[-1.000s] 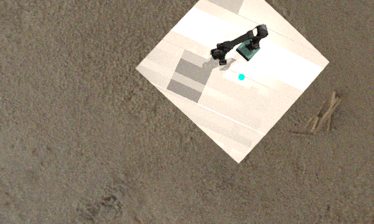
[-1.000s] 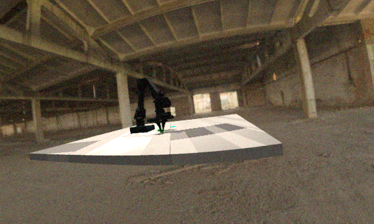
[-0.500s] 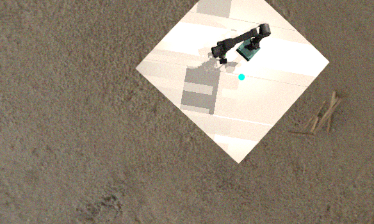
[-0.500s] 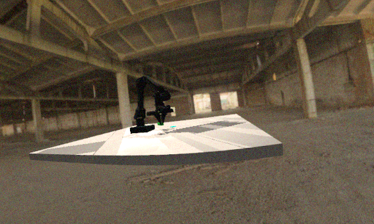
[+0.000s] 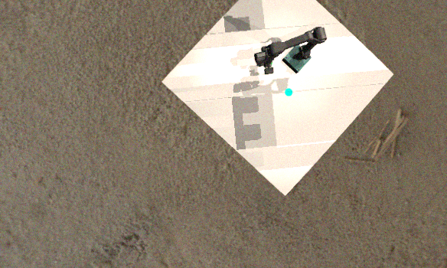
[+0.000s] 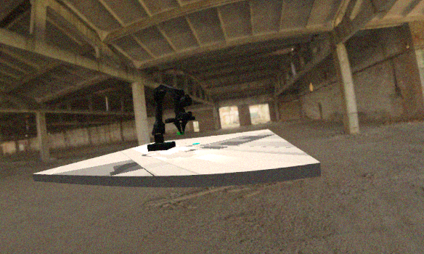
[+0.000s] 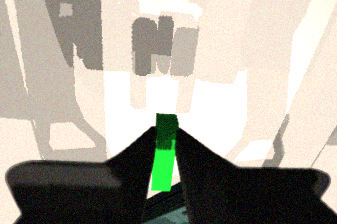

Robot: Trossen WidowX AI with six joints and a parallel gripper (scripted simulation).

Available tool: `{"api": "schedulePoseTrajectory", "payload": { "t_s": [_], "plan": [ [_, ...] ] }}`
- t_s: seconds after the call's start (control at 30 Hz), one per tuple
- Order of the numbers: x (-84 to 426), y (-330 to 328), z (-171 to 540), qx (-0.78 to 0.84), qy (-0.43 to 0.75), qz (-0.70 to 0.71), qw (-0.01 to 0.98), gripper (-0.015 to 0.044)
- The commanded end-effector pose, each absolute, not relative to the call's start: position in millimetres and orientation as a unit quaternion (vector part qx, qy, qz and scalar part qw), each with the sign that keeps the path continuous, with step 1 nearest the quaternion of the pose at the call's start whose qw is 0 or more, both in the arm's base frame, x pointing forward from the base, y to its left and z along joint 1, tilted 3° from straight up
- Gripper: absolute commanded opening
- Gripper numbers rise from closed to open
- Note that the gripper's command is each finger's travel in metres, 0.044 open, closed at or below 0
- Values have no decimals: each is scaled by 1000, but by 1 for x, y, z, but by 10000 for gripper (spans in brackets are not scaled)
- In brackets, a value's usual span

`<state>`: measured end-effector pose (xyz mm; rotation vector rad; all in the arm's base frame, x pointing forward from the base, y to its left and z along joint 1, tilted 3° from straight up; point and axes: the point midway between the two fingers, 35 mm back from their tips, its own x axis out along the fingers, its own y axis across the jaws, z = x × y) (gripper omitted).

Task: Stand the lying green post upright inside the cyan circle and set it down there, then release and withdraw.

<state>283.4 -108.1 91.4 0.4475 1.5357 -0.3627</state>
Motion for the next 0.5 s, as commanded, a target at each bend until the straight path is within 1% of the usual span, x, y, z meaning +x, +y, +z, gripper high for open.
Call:
{"api": "schedulePoseTrajectory", "payload": {
  "t_s": [0.0,0.23,0.47],
  "plan": [
    [282,-109,104,196,683,-162,684,23],
    [281,-106,113,191,684,-157,686,23],
    [284,-88,117,144,691,-118,699,23]
  ]
}}
